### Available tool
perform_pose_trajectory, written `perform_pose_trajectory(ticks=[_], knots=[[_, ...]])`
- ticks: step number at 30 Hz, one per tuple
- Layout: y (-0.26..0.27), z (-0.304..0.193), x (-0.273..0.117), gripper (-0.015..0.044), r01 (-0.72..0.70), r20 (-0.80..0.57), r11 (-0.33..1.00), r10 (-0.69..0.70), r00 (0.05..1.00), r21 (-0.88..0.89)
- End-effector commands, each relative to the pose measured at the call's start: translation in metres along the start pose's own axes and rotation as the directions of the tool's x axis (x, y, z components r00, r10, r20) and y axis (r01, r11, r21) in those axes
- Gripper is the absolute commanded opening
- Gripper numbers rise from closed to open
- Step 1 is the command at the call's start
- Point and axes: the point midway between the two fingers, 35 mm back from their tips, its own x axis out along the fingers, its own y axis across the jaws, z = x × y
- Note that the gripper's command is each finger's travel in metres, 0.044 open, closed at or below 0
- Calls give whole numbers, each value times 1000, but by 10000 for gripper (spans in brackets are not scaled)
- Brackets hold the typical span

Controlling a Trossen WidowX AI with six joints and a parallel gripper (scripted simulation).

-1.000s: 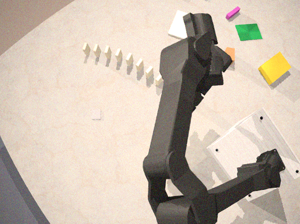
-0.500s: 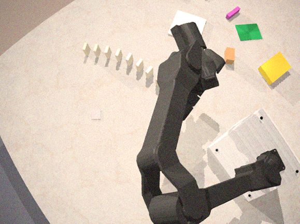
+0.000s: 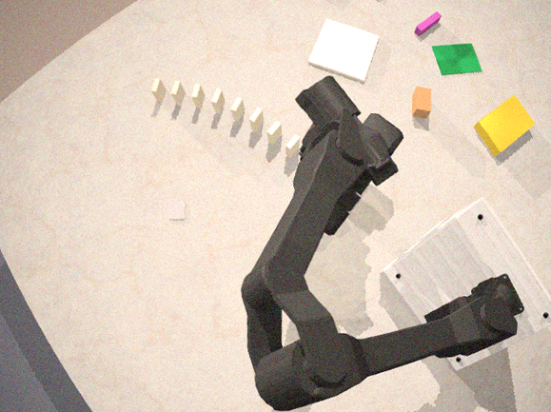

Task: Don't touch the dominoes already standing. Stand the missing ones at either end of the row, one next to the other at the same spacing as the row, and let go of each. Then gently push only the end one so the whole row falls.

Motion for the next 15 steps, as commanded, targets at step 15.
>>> perform_pose_trajectory(ticks=[15], knots=[[0,-5,8,212,-10,-6,1000,10,1000,18]])
